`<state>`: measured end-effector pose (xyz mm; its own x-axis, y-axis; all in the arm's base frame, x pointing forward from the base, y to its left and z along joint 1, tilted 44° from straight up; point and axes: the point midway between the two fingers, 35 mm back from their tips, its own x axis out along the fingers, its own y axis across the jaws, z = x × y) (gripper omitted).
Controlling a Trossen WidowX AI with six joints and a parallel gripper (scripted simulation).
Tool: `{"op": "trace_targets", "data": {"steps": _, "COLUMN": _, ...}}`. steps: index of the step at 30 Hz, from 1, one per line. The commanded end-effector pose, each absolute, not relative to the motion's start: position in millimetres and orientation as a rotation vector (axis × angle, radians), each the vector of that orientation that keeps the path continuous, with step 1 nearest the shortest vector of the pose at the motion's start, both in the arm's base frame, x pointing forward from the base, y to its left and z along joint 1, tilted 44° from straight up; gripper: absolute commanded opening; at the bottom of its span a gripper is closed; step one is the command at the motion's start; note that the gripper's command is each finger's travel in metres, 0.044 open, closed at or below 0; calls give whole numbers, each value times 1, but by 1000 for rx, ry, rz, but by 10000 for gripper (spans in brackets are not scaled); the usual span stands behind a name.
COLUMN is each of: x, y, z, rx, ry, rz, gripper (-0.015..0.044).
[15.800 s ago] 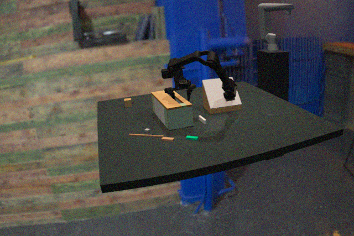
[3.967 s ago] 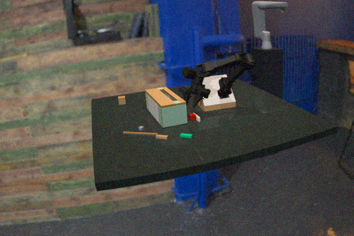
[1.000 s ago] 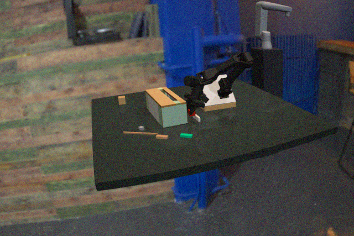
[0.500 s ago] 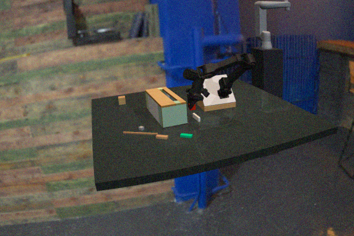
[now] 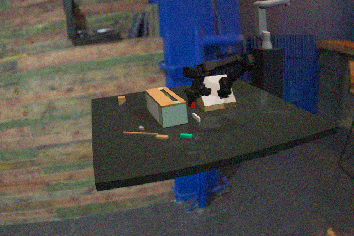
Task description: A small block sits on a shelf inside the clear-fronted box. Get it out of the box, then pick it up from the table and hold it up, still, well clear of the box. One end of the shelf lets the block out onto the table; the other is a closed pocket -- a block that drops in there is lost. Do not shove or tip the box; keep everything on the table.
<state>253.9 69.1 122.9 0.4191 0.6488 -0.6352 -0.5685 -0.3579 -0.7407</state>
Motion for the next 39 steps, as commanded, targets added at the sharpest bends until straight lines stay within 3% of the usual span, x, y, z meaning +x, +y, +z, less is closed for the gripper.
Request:
{"op": "trace_targets", "data": {"steps": 1, "x": 253, "y": 67, "z": 125, "rx": -1325, "ry": 17, "rz": 1248, "gripper": 0}}
{"op": "trace_targets", "data": {"steps": 39, "x": 239, "y": 45, "z": 136, "rx": 84, "ry": 821, "rz": 850, "gripper": 0}}
